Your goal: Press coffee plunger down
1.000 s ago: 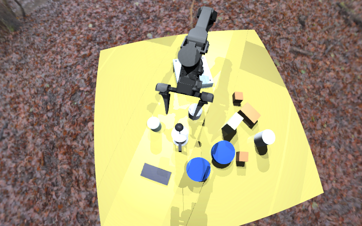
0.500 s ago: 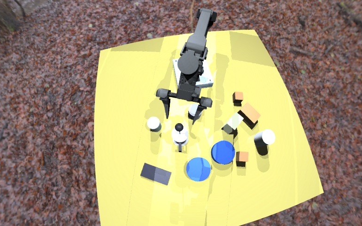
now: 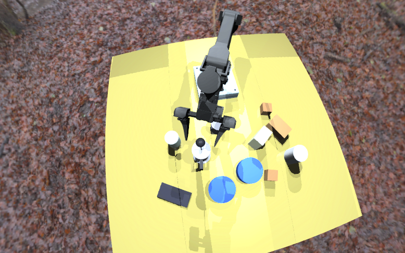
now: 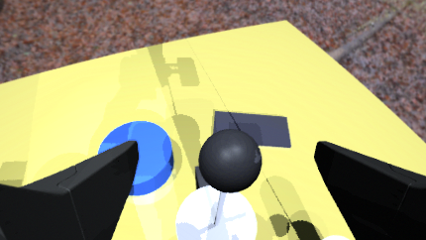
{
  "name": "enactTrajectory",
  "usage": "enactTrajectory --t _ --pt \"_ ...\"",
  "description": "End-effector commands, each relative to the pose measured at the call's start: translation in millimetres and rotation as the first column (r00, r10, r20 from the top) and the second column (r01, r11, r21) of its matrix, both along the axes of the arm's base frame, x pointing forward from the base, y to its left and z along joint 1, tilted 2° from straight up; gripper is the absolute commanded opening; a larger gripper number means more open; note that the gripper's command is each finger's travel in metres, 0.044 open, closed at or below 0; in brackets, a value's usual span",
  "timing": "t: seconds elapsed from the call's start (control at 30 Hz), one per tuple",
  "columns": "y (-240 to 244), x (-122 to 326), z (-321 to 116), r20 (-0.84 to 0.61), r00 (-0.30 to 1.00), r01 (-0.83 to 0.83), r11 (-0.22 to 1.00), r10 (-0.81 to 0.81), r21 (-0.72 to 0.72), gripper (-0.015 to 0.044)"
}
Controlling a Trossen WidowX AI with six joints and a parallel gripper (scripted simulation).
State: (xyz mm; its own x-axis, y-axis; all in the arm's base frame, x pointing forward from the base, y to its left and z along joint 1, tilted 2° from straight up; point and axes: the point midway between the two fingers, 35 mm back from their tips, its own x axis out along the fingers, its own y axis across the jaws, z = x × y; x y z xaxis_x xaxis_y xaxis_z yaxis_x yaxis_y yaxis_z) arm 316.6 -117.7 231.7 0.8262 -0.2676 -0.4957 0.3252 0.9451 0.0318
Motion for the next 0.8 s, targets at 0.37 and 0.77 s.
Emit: enactTrajectory --t 0.37,0.77 --pt "-1.2 2.5 -2.4 -0.001 1.0 0.003 1.0 -0.003 0.0 0.0151" --pt "-1.3 2.7 -3.2 -0.001 1.0 0.003 1.0 -0.003 0.0 0.013"
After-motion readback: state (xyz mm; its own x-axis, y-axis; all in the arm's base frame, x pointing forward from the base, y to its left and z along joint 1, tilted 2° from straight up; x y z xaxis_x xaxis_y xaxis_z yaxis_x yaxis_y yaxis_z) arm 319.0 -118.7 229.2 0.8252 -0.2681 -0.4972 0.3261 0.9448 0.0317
